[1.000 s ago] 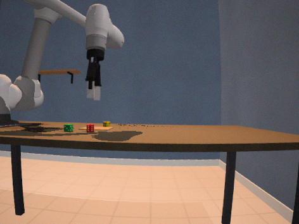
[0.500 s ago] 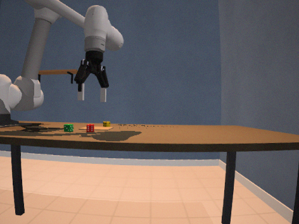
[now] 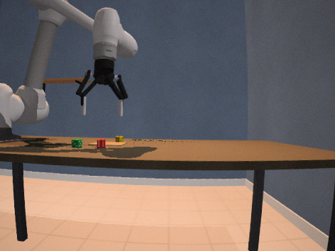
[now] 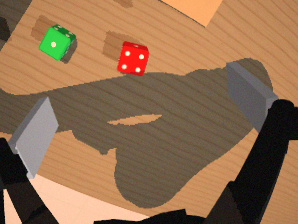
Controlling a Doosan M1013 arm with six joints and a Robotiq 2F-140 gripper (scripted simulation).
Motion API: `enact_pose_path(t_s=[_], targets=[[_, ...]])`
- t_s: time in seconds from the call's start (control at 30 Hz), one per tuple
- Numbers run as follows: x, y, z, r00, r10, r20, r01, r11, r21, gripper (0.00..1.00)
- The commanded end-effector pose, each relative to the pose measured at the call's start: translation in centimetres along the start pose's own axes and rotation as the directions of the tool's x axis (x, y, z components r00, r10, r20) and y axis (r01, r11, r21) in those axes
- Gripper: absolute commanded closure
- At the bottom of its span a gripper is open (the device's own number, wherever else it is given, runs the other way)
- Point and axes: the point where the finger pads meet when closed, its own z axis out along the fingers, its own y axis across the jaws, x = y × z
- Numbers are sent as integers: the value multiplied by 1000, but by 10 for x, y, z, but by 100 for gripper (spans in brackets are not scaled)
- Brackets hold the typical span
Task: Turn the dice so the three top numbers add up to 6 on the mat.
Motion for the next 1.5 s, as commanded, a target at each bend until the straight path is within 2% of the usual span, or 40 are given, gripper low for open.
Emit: enact_pose_path(t_s=[0.0, 0.13, 0.4, 0.43, 1.47], targets=[[0, -1, 3, 985, 173, 7, -173, 985, 7, 0], [1, -3, 5, 954, 300, 8, -301, 954, 6, 0], [1, -4, 7, 918, 396, 9, -397, 918, 5, 0], [1, -4, 7, 918, 396, 9, -397, 918, 5, 72], [1, -4, 7, 918, 396, 9, -397, 918, 5, 72]])
